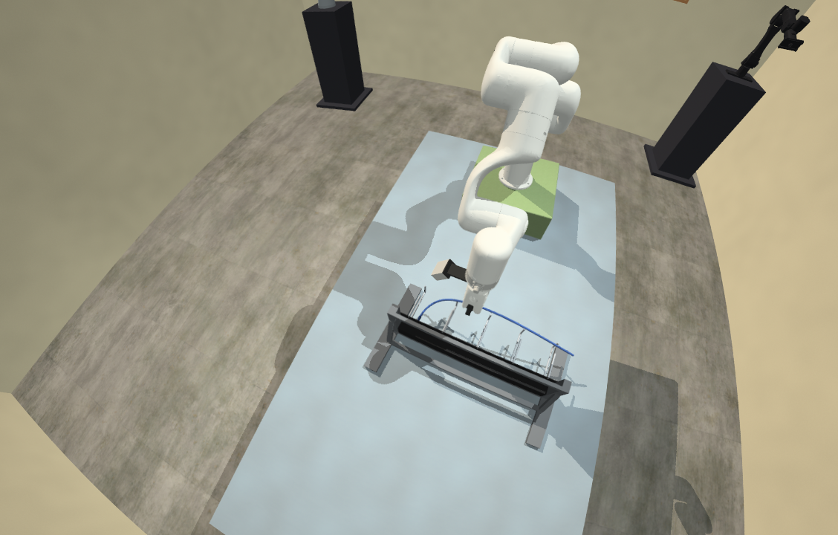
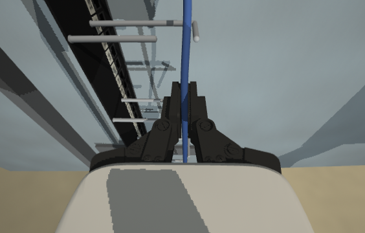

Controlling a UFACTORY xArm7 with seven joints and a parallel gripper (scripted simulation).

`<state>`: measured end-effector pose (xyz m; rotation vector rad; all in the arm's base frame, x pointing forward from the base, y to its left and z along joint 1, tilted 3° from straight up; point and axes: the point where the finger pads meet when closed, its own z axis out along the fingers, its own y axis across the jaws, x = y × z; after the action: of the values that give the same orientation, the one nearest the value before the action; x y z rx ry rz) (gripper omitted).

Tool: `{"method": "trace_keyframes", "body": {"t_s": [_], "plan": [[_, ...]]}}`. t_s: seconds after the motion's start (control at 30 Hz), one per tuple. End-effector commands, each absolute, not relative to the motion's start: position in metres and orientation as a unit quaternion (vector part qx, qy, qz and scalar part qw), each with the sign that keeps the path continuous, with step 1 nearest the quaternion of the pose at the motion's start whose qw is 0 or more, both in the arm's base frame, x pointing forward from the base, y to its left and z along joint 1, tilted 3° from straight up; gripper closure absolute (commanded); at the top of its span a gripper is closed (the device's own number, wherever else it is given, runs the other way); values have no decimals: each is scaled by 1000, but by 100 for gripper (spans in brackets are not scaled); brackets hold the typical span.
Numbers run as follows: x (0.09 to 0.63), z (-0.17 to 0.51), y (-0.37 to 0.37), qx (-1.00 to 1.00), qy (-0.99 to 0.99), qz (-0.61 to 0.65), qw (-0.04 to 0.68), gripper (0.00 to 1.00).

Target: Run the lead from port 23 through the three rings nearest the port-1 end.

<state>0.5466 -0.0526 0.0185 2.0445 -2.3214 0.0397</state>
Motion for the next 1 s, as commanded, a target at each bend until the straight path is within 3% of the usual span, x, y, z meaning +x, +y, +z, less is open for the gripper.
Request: {"method": "trace_keyframes", "body": {"t_s": [0.0,0.97], "plan": [[562,19,-55,659,-751,13,25,100],[557,19,-45,651,-759,13,25,100]]}}
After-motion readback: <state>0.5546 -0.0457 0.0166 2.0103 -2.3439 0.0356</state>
